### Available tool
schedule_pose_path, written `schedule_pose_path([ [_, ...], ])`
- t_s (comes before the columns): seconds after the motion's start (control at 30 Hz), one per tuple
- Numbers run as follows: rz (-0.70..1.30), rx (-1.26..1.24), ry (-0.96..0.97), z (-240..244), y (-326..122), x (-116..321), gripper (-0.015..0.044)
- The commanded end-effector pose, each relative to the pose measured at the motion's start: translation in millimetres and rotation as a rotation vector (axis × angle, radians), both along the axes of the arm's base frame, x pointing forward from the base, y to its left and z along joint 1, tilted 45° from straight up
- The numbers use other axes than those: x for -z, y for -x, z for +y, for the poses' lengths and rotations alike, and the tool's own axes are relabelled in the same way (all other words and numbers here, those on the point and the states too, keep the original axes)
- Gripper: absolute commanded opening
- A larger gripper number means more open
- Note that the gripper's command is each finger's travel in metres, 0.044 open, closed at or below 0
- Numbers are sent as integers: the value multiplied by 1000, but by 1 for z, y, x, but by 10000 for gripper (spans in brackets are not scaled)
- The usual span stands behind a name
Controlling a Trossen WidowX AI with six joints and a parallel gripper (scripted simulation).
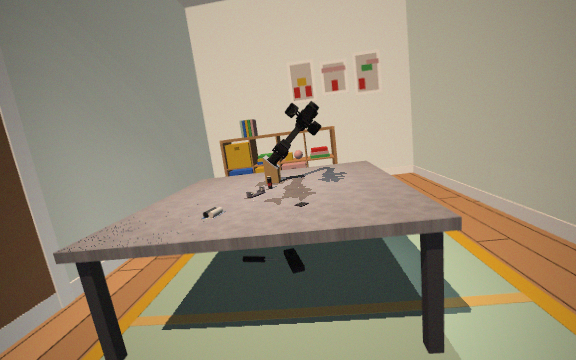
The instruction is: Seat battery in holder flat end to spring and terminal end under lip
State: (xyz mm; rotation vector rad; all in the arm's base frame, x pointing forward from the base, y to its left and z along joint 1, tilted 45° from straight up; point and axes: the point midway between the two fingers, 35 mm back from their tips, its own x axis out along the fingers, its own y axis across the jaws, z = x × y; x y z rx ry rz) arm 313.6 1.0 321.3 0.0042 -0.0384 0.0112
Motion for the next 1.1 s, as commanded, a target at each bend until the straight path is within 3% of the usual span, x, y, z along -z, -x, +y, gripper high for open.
schedule_pose_path([
  [0.0, 15, 1, 9, -1, -2, 3, 374],
  [0.23, 560, -63, 233, -37, -29, 133, 190],
  [0.47, 1085, -345, 218, -66, 15, 256, 6],
  [0.63, 1298, -627, 17, -65, 67, 305, 0],
  [0.8, 1333, -861, -258, -55, 105, 319, 0],
  [1.07, 1331, -869, -270, -55, 106, 319, 0],
])
